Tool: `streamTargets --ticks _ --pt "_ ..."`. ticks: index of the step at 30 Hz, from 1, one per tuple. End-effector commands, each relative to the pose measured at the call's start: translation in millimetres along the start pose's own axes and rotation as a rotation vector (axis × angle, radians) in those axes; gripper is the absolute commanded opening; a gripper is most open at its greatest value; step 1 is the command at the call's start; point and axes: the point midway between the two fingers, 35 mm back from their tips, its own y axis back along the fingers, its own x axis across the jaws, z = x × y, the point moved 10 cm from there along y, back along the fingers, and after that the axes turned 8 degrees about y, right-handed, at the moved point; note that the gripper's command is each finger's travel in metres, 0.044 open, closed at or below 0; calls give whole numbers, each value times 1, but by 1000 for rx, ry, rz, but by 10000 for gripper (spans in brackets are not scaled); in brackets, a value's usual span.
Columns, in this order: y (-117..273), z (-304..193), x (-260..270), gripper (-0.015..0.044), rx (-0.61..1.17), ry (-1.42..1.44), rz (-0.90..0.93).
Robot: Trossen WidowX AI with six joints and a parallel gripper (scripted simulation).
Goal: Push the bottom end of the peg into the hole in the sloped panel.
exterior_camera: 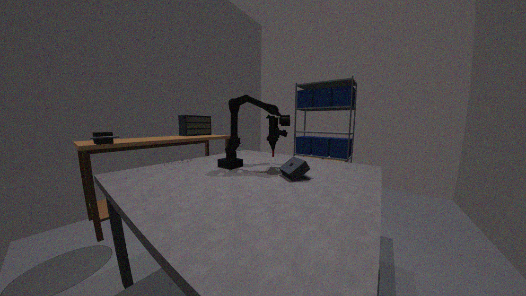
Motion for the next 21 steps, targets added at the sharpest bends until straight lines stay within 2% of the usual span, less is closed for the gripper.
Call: streamTargets --ticks 1,21 --pt "1 1 -6 0 -9 -40 16" --pt "5 5 -31 0 -44 -177 77"
